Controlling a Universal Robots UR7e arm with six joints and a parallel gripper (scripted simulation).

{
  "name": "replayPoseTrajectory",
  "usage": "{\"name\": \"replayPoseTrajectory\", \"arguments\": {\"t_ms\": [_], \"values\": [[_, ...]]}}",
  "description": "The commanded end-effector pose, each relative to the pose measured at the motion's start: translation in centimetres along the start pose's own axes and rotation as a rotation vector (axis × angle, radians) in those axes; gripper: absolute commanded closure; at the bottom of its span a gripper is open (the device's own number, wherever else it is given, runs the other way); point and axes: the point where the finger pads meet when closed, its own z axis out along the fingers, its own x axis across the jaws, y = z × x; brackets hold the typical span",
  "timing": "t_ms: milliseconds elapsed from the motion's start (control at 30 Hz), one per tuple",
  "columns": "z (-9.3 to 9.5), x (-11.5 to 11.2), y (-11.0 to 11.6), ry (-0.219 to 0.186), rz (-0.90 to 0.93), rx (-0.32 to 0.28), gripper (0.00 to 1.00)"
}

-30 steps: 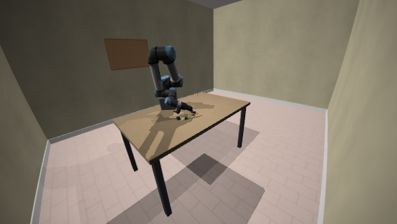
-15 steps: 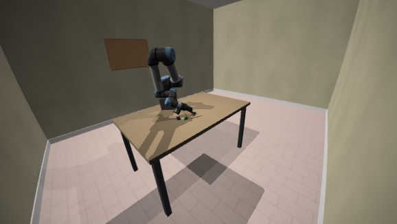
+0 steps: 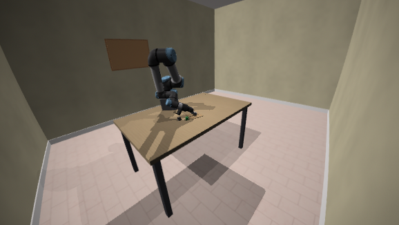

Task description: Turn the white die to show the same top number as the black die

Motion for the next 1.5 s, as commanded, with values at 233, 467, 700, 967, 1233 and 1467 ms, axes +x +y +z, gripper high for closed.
{"name": "replayPoseTrajectory", "arguments": {"t_ms": [233, 467, 700, 967, 1233, 1467], "values": [[-0.01, -0.02, 0.01, 0.000, -0.001, 0.000, 0.43], [-0.01, -0.02, 0.01, 0.000, -0.001, 0.000, 0.43], [-0.01, -0.02, 0.01, 0.000, -0.001, 0.000, 0.43], [-0.01, -0.02, 0.01, 0.000, -0.001, 0.000, 0.37], [-0.01, -0.02, 0.01, 0.000, -0.001, 0.000, 0.19], [-0.01, -0.02, 0.01, 0.000, -0.001, 0.000, 0.13]]}}
